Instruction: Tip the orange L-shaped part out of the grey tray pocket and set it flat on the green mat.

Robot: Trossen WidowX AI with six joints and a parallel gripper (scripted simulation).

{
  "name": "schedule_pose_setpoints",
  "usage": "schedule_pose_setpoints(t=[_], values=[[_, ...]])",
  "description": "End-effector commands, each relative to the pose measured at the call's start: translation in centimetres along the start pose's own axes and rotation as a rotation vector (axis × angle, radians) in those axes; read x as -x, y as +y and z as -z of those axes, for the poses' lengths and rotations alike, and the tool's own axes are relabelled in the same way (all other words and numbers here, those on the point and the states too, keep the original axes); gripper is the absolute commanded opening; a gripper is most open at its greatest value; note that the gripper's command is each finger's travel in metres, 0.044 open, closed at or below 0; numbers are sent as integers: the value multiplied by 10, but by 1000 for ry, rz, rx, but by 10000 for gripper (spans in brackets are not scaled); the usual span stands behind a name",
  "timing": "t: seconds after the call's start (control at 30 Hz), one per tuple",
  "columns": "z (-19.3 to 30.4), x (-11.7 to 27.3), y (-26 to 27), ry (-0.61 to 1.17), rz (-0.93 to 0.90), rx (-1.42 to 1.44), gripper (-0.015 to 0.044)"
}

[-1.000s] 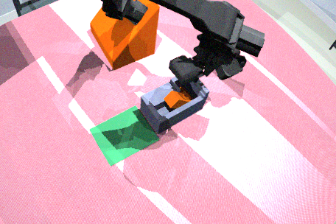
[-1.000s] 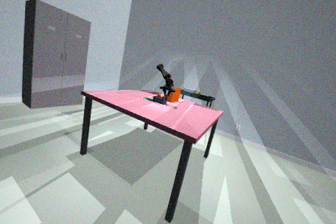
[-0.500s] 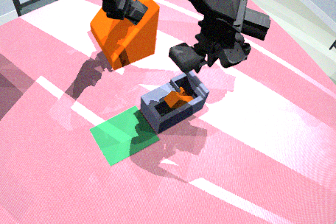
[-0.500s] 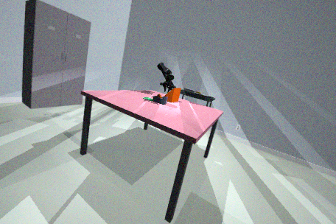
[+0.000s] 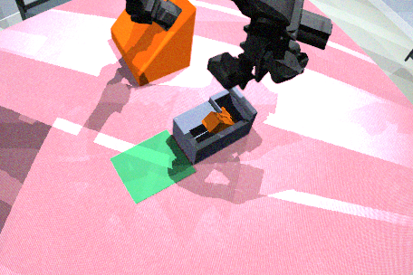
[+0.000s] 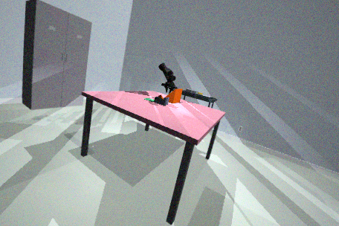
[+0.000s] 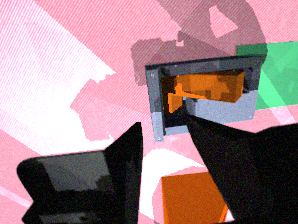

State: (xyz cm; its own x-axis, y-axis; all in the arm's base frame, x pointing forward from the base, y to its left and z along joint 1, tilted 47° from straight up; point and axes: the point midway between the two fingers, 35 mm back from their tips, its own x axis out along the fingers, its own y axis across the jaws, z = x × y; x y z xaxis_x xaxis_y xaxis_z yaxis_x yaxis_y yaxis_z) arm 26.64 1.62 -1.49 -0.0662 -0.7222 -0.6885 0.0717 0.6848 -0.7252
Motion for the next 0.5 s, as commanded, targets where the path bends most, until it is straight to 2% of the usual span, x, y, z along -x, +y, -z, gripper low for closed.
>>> schedule_pose_setpoints(t=[0.0, 0.13, 0.47], values=[[0, 0, 0, -1, 0, 4, 180], [-2, 1, -8, 0, 0, -172, 280], [-9, 3, -58, 6, 9, -1200, 280]])
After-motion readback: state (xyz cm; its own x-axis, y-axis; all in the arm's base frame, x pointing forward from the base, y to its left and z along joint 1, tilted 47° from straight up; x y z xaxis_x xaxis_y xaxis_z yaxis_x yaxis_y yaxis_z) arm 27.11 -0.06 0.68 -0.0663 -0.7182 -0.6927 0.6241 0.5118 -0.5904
